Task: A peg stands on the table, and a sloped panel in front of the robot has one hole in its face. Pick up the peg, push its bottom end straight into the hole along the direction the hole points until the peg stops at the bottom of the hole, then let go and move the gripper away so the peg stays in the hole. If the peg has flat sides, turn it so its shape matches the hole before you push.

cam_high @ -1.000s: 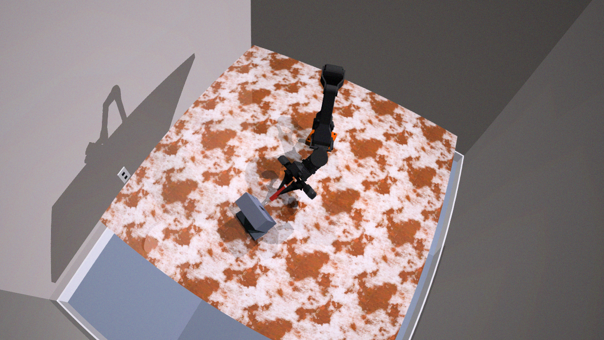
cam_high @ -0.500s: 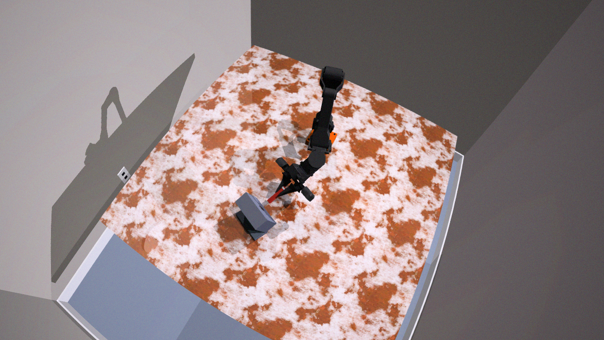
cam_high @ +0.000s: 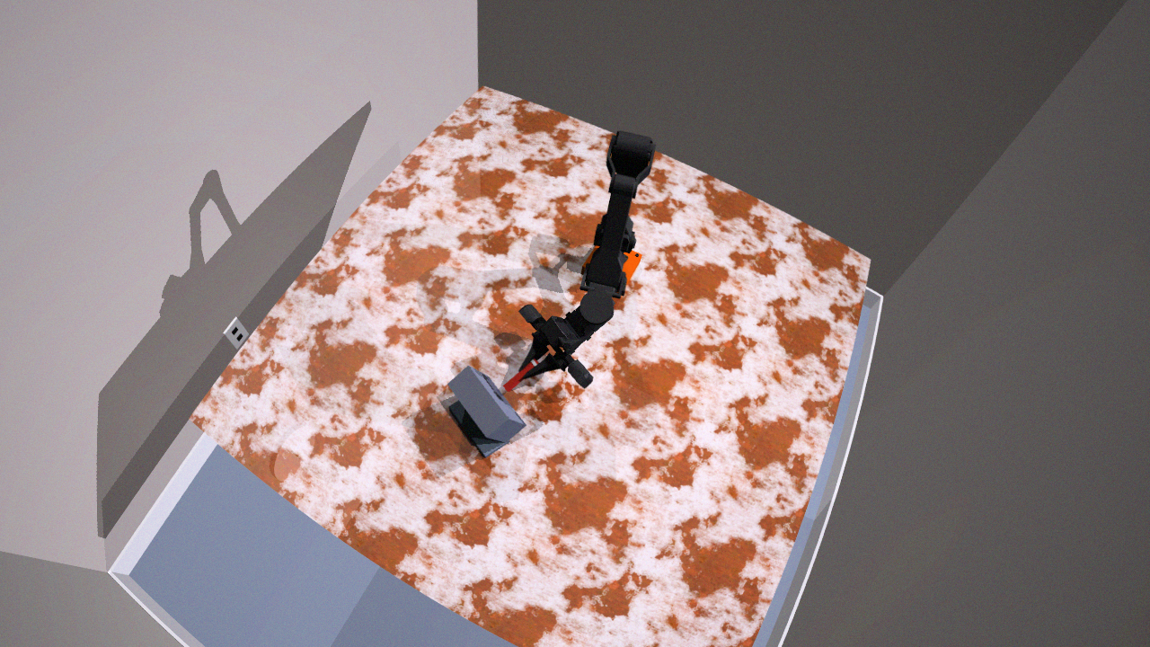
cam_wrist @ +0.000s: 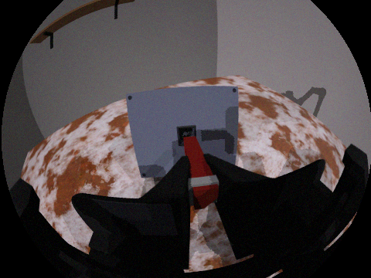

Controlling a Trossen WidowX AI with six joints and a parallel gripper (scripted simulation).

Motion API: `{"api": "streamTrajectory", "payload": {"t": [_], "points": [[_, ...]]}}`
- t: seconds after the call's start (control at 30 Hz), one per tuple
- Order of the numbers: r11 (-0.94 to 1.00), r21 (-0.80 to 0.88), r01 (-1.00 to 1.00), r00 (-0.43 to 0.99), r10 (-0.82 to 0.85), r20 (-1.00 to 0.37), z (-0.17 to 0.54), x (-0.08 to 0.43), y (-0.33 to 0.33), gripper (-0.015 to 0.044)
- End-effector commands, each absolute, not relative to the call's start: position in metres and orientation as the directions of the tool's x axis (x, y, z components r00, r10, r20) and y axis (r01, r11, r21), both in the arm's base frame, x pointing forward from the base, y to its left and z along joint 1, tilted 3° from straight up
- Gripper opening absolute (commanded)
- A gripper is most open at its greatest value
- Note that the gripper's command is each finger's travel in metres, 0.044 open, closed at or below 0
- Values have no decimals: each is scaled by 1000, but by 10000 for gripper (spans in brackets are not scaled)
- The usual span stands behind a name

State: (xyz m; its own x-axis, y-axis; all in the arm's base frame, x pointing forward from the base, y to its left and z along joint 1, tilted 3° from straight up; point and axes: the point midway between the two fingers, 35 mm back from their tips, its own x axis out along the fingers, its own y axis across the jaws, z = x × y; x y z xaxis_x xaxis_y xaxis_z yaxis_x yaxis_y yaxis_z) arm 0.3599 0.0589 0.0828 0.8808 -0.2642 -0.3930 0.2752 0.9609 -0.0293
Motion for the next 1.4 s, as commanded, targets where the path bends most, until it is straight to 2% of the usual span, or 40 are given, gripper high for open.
{"api": "streamTrajectory", "payload": {"t": [0.0,1.37], "points": [[962,-28,272,883,-261,-390,82,365,58,0],[961,-30,275,881,-264,-392,78,377,56,0]]}}
